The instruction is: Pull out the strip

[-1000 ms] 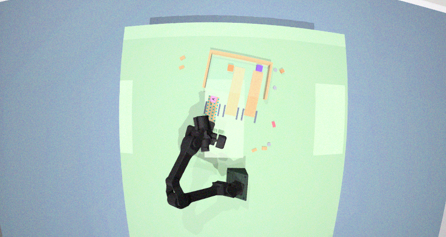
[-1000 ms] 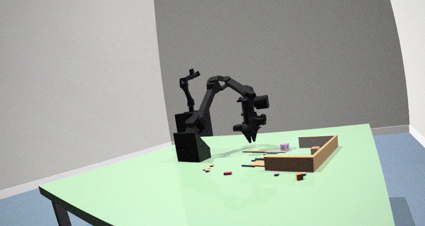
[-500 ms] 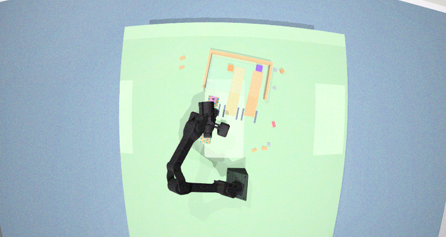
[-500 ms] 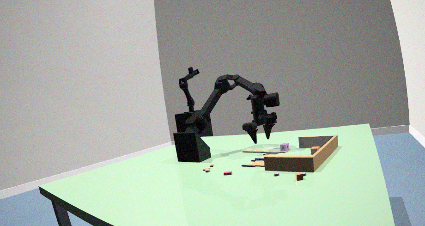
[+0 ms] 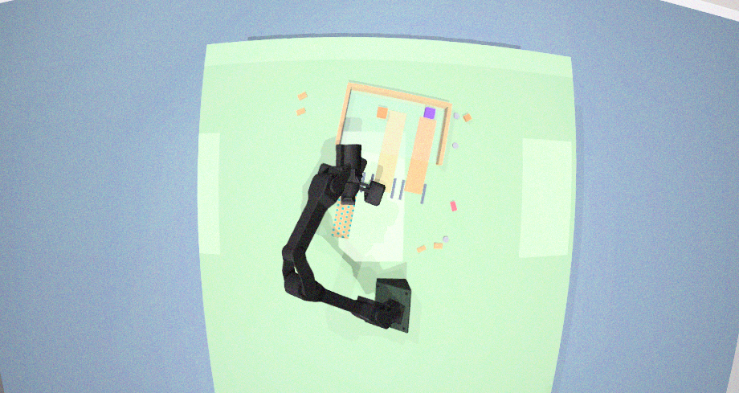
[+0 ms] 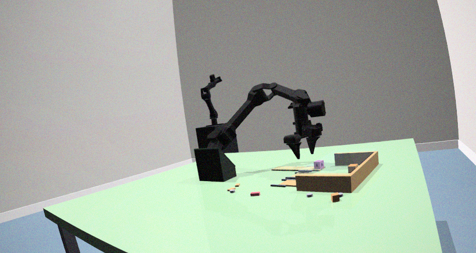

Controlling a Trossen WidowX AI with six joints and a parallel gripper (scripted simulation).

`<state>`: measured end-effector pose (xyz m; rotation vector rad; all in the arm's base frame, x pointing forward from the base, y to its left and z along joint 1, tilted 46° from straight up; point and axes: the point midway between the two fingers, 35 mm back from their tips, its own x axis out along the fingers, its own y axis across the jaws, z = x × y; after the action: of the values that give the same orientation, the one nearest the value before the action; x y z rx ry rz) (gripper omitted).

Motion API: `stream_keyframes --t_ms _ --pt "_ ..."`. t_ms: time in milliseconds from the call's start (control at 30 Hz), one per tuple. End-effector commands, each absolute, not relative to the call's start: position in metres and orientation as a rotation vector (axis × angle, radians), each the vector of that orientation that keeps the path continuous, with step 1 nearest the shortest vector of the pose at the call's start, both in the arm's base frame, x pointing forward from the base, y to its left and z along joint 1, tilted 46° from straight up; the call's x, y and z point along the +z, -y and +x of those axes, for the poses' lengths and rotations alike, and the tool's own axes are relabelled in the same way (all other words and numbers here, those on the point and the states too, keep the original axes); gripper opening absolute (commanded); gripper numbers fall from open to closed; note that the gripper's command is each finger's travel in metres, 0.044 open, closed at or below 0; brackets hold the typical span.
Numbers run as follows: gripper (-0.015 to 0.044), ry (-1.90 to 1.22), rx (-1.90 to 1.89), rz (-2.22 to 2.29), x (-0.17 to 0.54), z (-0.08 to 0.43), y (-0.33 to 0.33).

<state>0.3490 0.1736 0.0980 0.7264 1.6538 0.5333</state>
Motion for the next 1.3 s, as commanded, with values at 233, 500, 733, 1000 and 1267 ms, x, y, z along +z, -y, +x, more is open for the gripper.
stream_keyframes --t_ms 233,500,733,1000,1267 --pt "0.0440 -1.647 0.542 0.728 0.101 0.391 -0.173" --pt "0.0361 -1.647 0.542 0.727 0.102 0.407 -0.175" --pt "0.0250 -1.646 0.542 0.727 0.094 0.406 -0.183" --pt "0.0250 -1.646 0.542 0.727 0.085 0.405 -0.192" --pt "0.0250 -1.646 0.543 0.728 0.076 0.403 -0.201"
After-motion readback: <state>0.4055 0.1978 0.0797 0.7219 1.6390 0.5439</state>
